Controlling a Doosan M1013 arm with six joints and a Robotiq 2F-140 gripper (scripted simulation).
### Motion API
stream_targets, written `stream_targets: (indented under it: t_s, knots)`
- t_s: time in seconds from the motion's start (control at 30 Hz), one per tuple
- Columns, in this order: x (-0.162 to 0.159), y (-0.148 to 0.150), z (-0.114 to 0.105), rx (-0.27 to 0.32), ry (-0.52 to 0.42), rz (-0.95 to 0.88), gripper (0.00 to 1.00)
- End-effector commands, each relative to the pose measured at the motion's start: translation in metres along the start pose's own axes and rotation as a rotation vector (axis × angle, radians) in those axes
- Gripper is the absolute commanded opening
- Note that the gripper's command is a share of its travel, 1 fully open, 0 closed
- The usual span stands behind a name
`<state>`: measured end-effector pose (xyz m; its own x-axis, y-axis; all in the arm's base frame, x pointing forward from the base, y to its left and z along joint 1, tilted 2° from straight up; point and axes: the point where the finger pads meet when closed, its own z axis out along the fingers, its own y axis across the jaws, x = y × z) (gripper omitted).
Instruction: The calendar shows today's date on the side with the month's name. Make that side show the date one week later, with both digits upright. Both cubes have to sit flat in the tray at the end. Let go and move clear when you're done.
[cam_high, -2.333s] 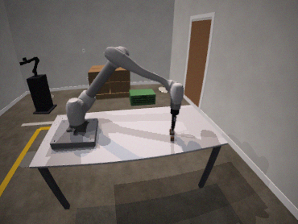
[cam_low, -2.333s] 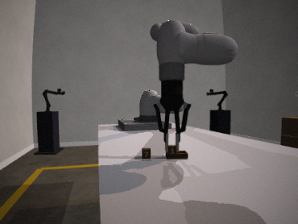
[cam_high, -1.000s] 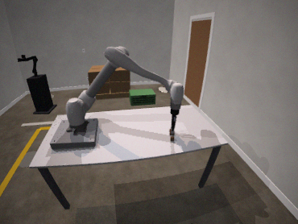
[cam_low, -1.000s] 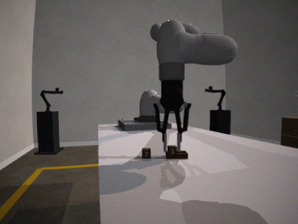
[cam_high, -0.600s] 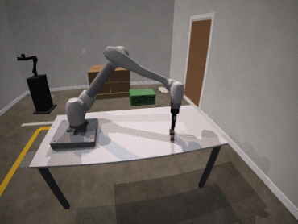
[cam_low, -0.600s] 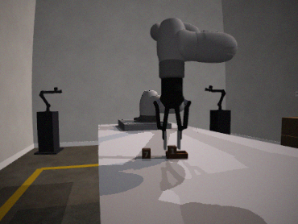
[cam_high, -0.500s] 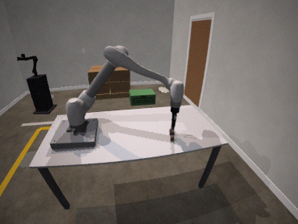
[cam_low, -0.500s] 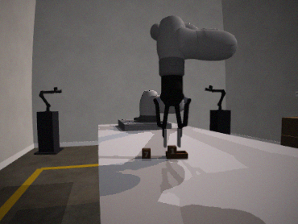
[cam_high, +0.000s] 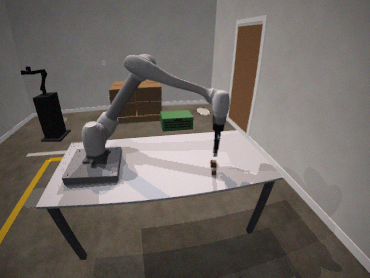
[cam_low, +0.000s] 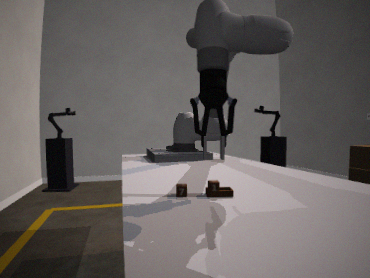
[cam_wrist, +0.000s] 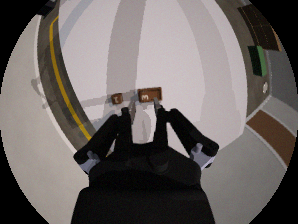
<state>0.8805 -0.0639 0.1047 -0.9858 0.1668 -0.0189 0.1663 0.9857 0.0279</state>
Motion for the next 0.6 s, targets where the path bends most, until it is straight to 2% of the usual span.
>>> stream_targets:
  t_s: [0.0,0.2,0.23,0.57]
  knots:
    - [0.0,0.0,-0.0044,0.0,0.0,0.0,0.35]
    - [0.0,0.0,-0.0076,0.0,0.0,0.0,0.35]
    - [0.0,0.0,-0.0076,0.0,0.0,0.0,1.0]
    - [0.0,0.0,-0.0076,0.0,0.0,0.0,1.0]
